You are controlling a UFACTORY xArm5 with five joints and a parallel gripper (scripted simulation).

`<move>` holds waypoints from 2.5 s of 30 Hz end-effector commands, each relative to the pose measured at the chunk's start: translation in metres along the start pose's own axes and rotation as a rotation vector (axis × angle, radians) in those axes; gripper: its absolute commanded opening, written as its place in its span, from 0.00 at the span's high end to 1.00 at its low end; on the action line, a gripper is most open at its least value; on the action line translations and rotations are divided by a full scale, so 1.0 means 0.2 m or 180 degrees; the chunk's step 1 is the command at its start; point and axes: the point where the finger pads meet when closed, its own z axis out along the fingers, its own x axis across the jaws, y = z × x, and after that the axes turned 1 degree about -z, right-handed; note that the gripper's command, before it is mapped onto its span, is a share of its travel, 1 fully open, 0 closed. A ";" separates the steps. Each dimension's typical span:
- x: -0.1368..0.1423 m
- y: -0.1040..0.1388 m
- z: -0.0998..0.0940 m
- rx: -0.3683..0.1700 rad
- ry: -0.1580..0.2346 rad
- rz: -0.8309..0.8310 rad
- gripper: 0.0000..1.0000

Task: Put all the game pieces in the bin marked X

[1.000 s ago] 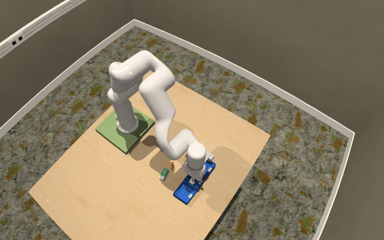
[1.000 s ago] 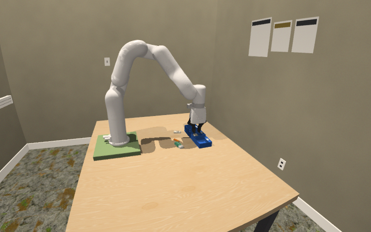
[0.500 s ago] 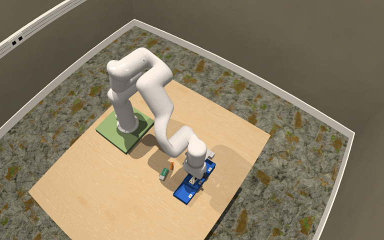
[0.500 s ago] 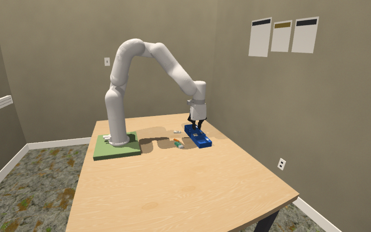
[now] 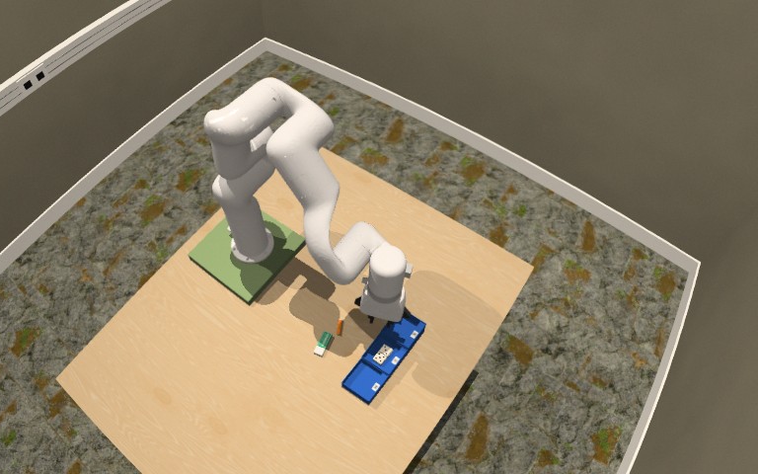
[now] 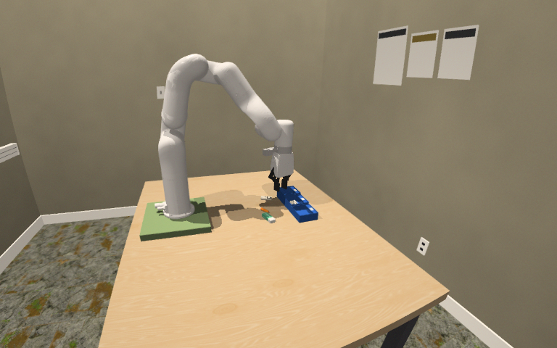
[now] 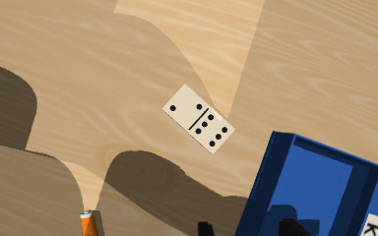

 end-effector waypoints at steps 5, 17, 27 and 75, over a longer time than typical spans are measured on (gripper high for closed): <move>-0.10 -0.35 -0.01 -0.0012 0.0016 -0.0892 0.58; -0.10 -0.36 -0.01 -0.0019 0.0020 -0.1951 0.58; -0.10 -0.36 -0.01 -0.0030 0.0032 -0.2614 0.58; -0.09 -0.35 0.25 -0.0029 0.0032 -0.2614 0.58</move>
